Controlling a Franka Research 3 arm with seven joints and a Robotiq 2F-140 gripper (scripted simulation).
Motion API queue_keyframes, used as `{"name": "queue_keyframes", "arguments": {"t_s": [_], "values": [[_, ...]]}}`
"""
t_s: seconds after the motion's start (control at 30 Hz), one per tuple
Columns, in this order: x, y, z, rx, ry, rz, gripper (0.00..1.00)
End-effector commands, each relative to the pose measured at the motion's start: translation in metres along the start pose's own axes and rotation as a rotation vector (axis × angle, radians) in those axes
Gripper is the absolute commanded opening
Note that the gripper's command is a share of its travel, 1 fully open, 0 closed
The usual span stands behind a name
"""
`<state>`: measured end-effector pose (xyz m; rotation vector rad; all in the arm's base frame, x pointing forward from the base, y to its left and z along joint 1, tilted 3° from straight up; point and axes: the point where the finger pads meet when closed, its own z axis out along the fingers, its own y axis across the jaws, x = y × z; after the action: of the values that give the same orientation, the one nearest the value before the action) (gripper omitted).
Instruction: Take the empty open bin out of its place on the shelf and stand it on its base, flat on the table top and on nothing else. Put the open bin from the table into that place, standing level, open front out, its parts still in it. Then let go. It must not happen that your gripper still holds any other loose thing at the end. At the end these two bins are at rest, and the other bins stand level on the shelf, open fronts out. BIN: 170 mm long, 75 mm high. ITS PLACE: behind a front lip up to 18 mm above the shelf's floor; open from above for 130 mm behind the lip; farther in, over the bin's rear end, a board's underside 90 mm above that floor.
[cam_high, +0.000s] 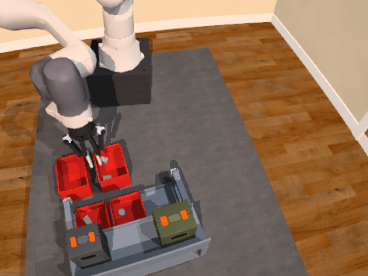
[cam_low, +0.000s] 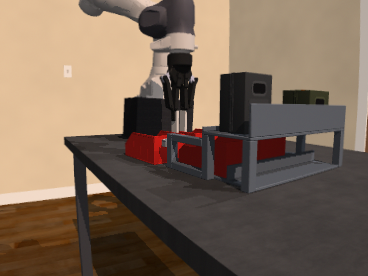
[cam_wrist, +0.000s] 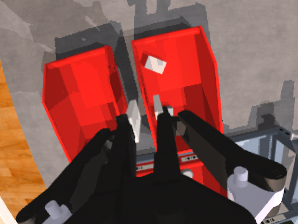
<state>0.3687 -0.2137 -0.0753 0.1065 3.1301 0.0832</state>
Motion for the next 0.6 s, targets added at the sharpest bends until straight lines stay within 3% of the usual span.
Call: {"name": "queue_keyframes", "arguments": {"t_s": [0.0,0.57], "values": [[-0.002,0.000,0.005,0.000,-0.006,0.008,0.15],[-0.003,0.000,0.026,0.000,-0.006,0.008,0.15]]}}
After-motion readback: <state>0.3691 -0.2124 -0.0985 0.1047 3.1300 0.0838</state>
